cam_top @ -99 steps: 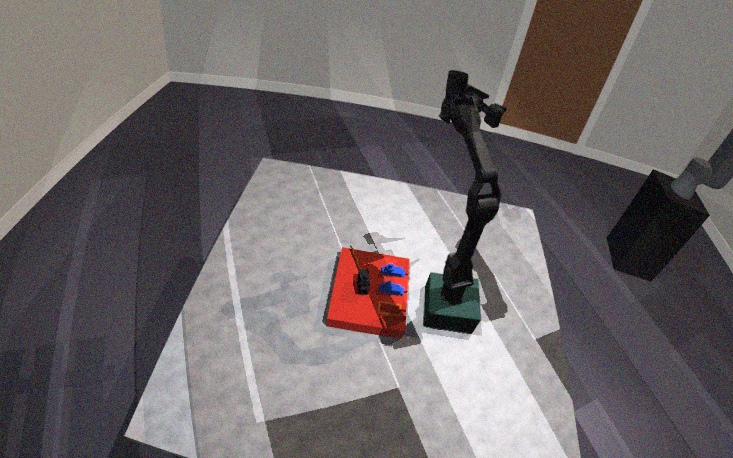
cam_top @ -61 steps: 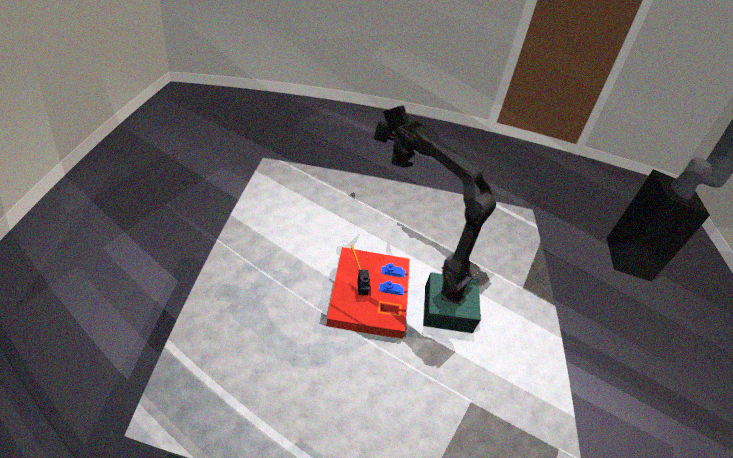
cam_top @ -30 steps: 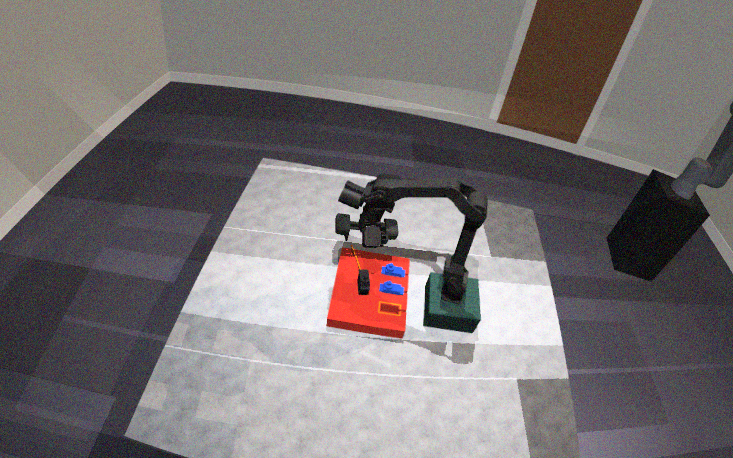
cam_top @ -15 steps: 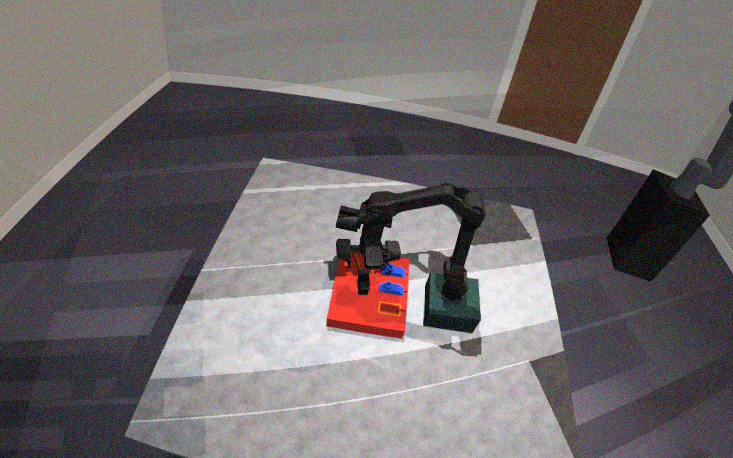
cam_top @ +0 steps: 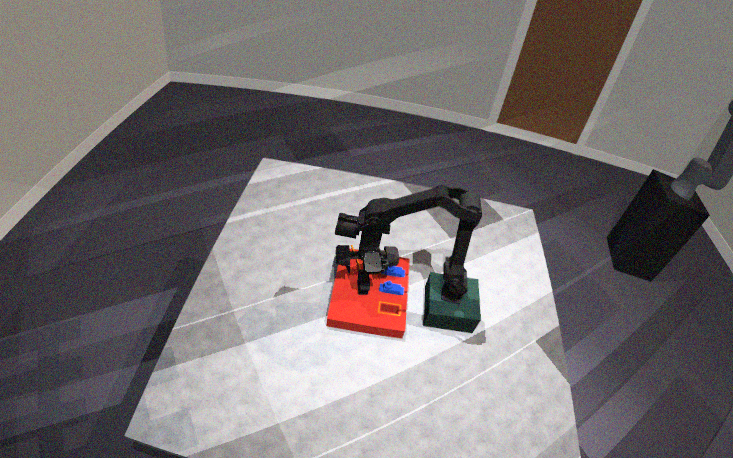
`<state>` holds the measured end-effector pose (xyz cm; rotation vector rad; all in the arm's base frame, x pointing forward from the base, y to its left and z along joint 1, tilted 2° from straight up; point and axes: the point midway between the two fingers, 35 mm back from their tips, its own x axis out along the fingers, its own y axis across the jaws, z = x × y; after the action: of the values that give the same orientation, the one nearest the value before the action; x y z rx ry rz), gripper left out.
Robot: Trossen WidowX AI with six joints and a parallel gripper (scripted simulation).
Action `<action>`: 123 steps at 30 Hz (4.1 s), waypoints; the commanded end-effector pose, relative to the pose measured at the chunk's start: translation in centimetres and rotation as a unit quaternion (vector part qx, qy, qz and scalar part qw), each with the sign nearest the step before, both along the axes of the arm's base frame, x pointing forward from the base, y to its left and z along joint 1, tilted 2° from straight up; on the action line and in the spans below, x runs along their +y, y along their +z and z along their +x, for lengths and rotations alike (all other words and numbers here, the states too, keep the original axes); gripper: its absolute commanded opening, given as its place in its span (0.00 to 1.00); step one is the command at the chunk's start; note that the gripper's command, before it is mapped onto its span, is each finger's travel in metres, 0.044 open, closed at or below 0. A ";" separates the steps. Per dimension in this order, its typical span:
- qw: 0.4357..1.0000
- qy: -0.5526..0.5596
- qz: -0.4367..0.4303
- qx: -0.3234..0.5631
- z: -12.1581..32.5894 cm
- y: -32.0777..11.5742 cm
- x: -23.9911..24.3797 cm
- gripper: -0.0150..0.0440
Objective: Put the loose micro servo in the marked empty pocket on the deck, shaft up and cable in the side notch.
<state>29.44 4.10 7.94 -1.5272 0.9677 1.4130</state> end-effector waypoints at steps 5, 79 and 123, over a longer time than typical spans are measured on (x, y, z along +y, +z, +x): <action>1.000 -0.002 0.002 0.005 -0.1 -1.2 0.0 1.00; 0.964 -0.266 0.023 0.005 -2.0 1.7 7.8 0.25; 0.630 -0.774 0.057 0.004 -2.6 1.6 7.7 0.25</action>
<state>27.29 11.91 9.55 -0.1366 1.5051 0.1406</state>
